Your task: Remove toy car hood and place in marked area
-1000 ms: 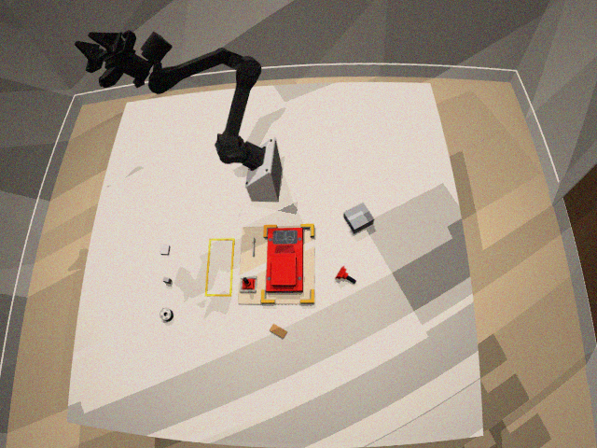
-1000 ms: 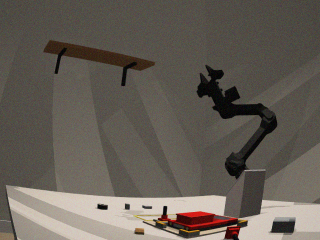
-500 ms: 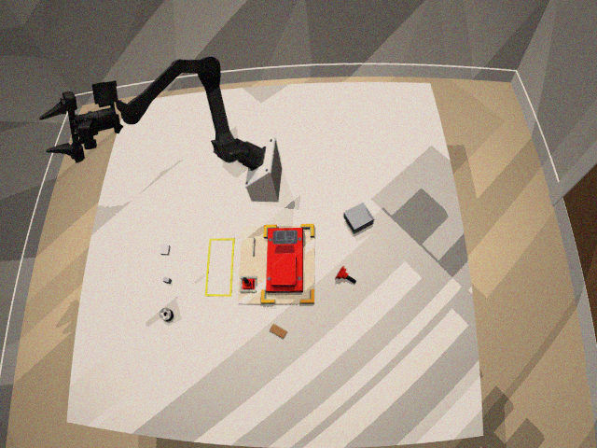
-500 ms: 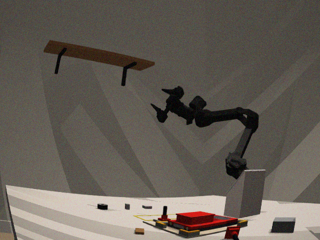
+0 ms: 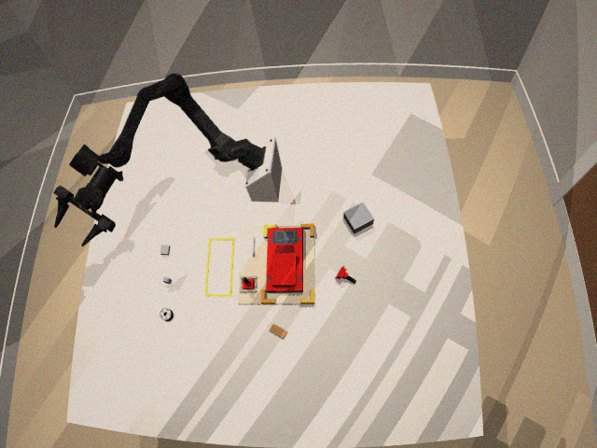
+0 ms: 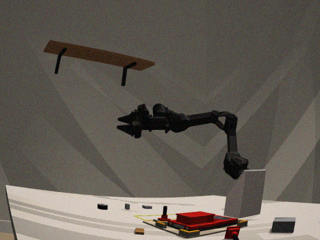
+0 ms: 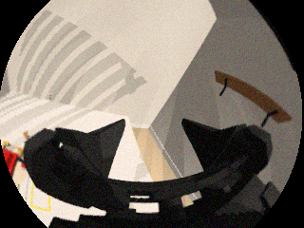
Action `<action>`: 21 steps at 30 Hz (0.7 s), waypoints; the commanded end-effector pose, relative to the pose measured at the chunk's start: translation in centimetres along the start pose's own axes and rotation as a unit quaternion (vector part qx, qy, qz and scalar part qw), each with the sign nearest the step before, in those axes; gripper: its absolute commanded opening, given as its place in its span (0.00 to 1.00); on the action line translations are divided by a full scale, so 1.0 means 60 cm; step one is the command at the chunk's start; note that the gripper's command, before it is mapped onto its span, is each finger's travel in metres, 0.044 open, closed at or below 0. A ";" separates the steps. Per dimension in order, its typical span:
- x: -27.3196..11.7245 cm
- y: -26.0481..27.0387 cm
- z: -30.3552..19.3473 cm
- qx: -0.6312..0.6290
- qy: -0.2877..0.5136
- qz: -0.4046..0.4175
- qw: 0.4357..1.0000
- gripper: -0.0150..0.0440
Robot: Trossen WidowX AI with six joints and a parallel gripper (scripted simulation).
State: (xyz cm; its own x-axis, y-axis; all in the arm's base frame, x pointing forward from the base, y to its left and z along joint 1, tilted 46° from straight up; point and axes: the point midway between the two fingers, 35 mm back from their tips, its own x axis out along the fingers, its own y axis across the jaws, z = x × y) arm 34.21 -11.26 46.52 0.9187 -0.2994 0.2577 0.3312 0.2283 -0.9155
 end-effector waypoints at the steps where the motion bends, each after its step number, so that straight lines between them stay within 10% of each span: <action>1: 0.037 0.093 0.001 0.072 0.027 0.081 0.994 1.00; 21: -0.047 0.618 0.061 0.211 0.309 0.422 0.826 1.00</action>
State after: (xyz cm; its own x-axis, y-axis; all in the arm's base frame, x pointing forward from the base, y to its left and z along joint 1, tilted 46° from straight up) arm 45.21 -0.22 16.69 0.7057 -0.2360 -0.6681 -0.1991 0.8389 -0.5066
